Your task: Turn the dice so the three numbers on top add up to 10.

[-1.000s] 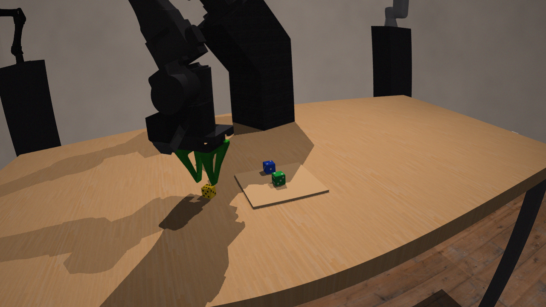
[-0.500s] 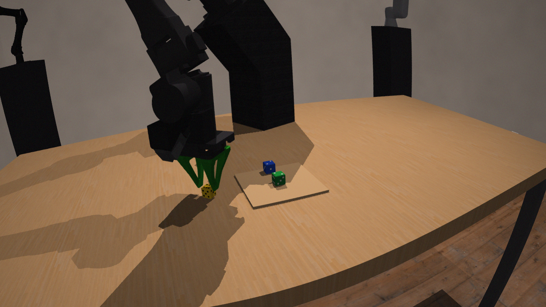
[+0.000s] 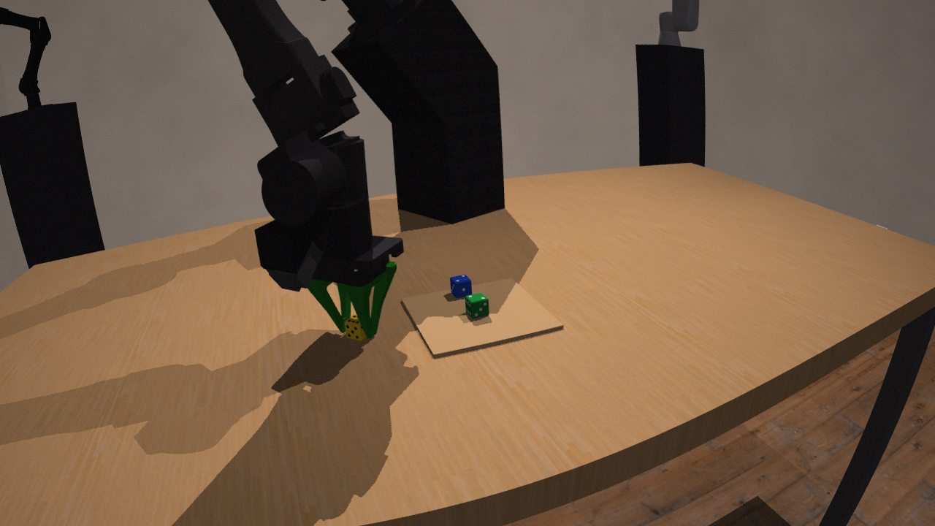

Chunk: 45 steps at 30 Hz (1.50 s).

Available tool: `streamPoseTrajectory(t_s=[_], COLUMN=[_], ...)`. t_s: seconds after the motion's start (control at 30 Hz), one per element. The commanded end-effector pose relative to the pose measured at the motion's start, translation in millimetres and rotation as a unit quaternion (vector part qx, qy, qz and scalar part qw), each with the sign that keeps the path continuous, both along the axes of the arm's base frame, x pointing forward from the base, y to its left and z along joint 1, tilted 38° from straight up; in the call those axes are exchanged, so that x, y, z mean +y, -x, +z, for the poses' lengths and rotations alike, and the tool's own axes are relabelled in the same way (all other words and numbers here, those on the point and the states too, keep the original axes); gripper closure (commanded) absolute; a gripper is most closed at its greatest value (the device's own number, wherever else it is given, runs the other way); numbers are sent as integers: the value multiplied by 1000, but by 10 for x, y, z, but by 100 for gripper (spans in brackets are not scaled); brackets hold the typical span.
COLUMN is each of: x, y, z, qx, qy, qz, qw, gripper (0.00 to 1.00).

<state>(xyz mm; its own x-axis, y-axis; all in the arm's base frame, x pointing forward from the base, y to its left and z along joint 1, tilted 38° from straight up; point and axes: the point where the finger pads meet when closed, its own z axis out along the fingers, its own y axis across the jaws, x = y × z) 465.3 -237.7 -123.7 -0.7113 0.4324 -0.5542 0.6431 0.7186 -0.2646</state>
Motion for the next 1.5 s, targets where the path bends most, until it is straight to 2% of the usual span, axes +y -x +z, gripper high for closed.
streamPoseTrajectory(t_s=[0.0, 1.13, 1.17, 1.47], x=[17, 17, 17, 17], y=[-74, -73, -73, -73], z=[15, 22, 22, 22], qx=[-5, -6, -6, -6], qy=[5, 5, 5, 5], qz=[11, 11, 11, 11], qw=[1000, 1000, 1000, 1000], gripper=[66, 66, 85, 85])
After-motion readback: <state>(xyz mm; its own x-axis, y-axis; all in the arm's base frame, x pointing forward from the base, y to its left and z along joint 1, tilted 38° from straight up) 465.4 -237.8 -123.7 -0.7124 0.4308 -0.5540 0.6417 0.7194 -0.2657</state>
